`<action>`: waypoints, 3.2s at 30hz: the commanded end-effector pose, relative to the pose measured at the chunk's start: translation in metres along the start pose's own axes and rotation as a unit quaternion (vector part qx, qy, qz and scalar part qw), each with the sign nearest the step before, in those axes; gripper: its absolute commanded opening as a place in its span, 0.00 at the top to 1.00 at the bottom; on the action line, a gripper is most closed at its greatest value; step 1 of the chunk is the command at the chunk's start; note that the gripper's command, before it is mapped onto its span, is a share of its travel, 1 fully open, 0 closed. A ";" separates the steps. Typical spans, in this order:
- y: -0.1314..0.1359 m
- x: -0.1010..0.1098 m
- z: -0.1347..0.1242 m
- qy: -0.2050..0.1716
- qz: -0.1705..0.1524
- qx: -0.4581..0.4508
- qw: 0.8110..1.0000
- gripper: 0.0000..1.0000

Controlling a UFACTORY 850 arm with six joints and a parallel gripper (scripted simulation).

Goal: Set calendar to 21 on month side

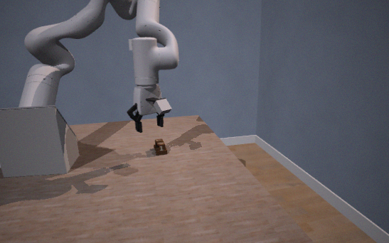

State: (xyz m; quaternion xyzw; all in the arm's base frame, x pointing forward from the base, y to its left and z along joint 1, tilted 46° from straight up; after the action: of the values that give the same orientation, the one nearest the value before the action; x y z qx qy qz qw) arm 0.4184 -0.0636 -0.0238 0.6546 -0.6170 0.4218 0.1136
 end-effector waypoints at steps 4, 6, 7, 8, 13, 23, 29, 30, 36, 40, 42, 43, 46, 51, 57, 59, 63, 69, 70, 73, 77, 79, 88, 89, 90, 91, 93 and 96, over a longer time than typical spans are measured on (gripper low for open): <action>-0.001 0.001 0.001 0.001 0.000 0.000 1.000 0.00; -0.001 0.001 0.000 0.001 0.000 -0.001 1.000 0.00; -0.002 0.000 0.000 0.001 0.000 -0.006 1.000 0.00; -0.005 0.000 -0.002 0.001 0.000 -0.019 1.000 0.00; -0.032 -0.006 -0.015 0.001 0.000 -0.126 0.992 0.00; -0.057 -0.012 -0.029 0.000 0.001 -0.224 0.974 0.00; -0.057 -0.012 -0.029 0.000 0.001 -0.224 0.974 0.51; -0.057 -0.012 -0.029 0.000 0.001 -0.224 0.974 0.51; -0.057 -0.012 -0.029 0.000 0.001 -0.224 0.974 0.51; -0.057 -0.012 -0.029 0.000 0.001 -0.224 0.974 0.51; -0.057 -0.012 -0.029 0.000 0.001 -0.224 0.974 0.51; -0.057 -0.012 -0.029 0.000 0.001 -0.224 0.974 0.51; -0.057 -0.012 -0.029 0.000 0.001 -0.224 0.974 0.51; -0.057 -0.012 -0.029 0.000 0.001 -0.224 0.974 0.51; -0.057 -0.012 -0.029 0.000 0.001 -0.224 0.974 0.51; -0.057 -0.012 -0.029 0.000 0.001 -0.224 0.974 0.51; -0.057 -0.013 -0.029 0.000 0.001 -0.225 0.974 0.51; -0.057 -0.015 -0.029 0.001 0.001 -0.225 0.974 0.51; -0.057 -0.015 -0.029 0.001 0.001 -0.225 0.974 0.51; -0.057 -0.017 -0.029 0.001 0.001 -0.225 0.974 0.51; -0.057 -0.021 -0.029 0.001 0.001 -0.225 0.974 0.51; -0.057 -0.023 -0.029 0.001 0.001 -0.225 0.974 0.51; -0.057 -0.033 -0.029 0.001 0.001 -0.225 0.974 0.51; -0.057 -0.035 -0.029 0.001 0.001 -0.225 0.974 0.51; -0.057 -0.036 -0.029 0.001 0.001 -0.225 0.974 0.51; -0.057 -0.038 -0.029 0.001 0.001 -0.225 0.974 0.51; -0.057 -0.041 -0.029 0.001 0.001 -0.225 0.974 0.51; -0.057 -0.046 -0.029 0.001 0.001 -0.225 0.974 0.51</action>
State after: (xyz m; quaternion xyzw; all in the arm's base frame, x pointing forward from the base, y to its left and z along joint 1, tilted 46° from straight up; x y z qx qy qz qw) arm 0.4623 -0.0018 -0.0138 0.6122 -0.6960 0.2723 0.2581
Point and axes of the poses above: the point where the finger pads meet when closed, its own x axis back along the fingers, its own y axis across the jaws, z = x × y, the point moved 1 cm from there along x, back along the fingers, and after that the axes turned 3 degrees about -x, right-handed, at the moved point
